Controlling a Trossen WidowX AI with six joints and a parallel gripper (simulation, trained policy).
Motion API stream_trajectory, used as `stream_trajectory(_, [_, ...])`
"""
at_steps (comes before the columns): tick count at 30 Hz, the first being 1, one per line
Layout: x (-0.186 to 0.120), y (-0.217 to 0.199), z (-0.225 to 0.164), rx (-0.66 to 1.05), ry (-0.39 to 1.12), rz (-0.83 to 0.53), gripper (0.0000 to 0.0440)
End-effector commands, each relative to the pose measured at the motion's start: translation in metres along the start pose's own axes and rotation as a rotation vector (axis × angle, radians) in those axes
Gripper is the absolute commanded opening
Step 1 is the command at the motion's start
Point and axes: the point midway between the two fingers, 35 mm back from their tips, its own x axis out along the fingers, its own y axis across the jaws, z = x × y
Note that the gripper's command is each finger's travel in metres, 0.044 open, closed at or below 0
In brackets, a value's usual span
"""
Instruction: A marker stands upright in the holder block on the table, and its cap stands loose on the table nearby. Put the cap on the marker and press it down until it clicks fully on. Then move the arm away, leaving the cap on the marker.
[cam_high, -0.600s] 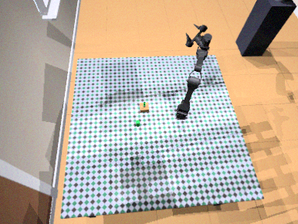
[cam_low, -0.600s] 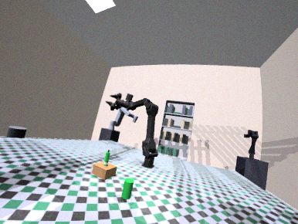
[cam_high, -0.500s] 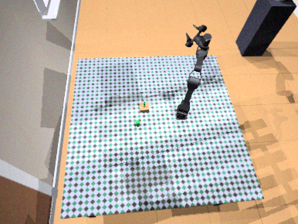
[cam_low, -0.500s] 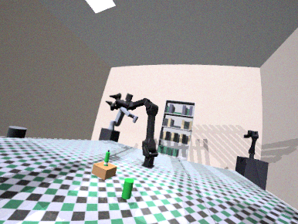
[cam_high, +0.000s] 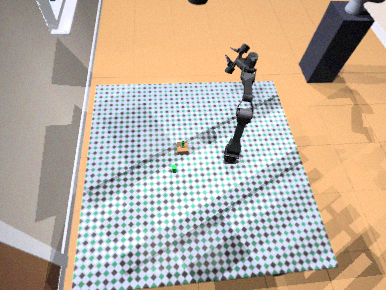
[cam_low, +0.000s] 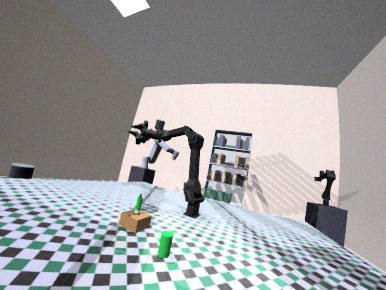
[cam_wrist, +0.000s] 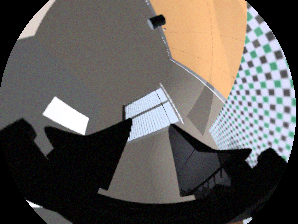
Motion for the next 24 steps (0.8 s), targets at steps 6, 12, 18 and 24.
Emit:
stream_trajectory(6, [0.018, -0.025, -0.014, 0.012, 0.000, -0.066, 0.0247])
stream_trajectory(12, [0.030, -0.046, -0.025, 0.022, 0.003, -0.119, 0.0257])
stream_trajectory(18, [0.042, -0.066, -0.037, 0.030, 0.007, -0.173, 0.0267])
stream_trajectory(24, [0.052, -0.088, -0.050, 0.036, 0.010, -0.228, 0.0275])
